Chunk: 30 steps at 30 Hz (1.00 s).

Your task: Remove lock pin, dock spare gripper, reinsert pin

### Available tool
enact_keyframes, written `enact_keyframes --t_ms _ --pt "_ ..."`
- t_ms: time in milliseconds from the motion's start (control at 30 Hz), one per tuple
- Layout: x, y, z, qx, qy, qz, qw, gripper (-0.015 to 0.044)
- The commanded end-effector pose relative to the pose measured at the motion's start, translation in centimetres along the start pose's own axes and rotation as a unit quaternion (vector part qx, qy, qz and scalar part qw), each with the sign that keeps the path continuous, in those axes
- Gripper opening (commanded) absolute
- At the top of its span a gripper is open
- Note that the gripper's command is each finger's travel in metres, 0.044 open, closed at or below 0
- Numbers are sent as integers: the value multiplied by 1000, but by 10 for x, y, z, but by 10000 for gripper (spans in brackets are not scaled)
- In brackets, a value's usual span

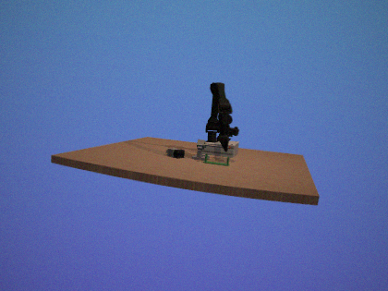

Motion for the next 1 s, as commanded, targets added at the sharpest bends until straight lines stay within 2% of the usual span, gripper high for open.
enact_keyframes --t_ms 0,967 --pt "4 -2 -2 -2 1 1 1000 0" --pt "24 -6 -3 9 3 3 1000 0"
Point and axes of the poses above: the point midway between the two fingers, 35 mm back from their tips, its own y axis out along the fingers, its own z axis across the jaws, x = y × z, the point moved 2 cm from there along -y, back along the fingers, and after that the axes turned 2 degrees about -y, right-handed, at the moved point
